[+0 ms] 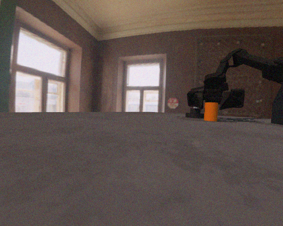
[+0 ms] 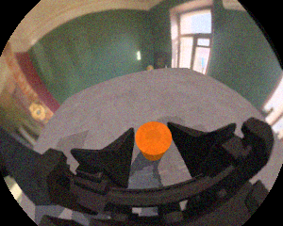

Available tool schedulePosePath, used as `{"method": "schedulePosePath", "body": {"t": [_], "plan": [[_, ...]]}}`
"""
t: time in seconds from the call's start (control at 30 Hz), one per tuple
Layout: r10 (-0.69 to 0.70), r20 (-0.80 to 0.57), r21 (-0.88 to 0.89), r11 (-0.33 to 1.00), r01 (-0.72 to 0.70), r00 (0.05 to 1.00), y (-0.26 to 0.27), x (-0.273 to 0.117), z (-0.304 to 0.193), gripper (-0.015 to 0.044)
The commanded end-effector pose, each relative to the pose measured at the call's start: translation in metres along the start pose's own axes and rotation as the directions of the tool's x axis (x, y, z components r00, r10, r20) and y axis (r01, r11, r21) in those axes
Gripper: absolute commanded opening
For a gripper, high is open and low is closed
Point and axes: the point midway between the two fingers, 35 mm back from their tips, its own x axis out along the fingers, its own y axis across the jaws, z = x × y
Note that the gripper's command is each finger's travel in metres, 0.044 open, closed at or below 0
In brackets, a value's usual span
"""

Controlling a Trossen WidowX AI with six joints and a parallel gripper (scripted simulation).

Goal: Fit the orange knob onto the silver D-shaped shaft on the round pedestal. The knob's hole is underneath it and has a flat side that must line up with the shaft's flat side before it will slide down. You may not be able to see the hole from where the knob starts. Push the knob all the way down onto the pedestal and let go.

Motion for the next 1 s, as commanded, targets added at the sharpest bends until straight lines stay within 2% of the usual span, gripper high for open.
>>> {"method": "schedulePosePath", "body": {"t": [0.0, 0.37, 0.6, 0.83, 0.97], "plan": [[-0.001, 0.003, 0.0, 1.0, 0.001, 1.0, 0.0, 0.0, 0.0, 0.026], [-0.001, 0.003, 0.0, 1.0, 0.001, 1.0, 0.0, 0.0, 0.0, 0.026], [-0.001, 0.003, 0.0, 1.0, 0.001, 1.0, 0.0, 0.0, 0.0, 0.044], [-0.001, 0.003, 0.0, 1.0, 0.001, 1.0, -0.001, -0.001, 0.002, 0.044], [0.0, 0.001, 0.0, 1.0, 0.0, 1.0, -0.004, -0.022, 0.042, 0.044]]}}
